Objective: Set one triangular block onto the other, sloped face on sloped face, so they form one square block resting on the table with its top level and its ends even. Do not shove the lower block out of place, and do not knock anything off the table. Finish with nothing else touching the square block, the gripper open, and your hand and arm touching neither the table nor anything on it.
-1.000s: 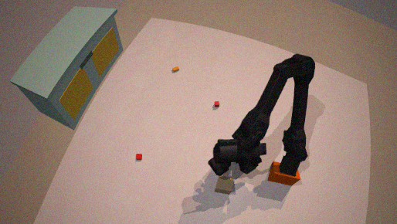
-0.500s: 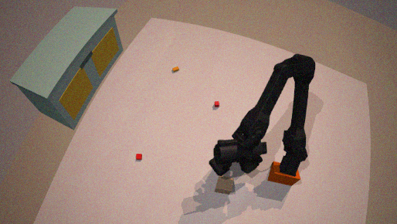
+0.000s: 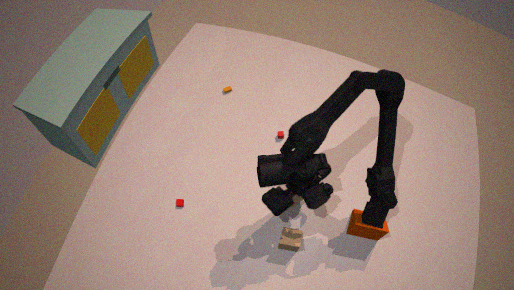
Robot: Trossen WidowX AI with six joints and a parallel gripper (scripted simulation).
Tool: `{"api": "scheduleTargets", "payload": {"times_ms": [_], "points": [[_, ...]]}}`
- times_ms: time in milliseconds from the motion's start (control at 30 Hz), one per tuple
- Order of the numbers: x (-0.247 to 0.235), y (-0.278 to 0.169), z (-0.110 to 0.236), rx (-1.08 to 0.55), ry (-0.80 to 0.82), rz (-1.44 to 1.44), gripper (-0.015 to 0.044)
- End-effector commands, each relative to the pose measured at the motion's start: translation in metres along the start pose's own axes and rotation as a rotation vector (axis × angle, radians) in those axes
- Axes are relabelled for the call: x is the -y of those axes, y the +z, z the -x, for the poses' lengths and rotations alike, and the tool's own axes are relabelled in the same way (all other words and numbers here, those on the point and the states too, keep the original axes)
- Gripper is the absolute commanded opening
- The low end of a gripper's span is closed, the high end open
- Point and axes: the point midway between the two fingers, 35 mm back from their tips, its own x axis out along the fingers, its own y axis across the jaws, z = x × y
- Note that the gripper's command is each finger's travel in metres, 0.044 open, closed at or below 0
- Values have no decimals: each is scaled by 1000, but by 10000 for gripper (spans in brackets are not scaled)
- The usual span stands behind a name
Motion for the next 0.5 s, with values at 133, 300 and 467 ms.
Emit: {"api": "scheduleTargets", "payload": {"times_ms": [133, 300, 467], "points": [[0, -15, 7, 212, -2, -5, 0], [0, -24, 9, 342, -2, -6, 0], [0, -33, 10, 471, -2, -7, 0]]}}
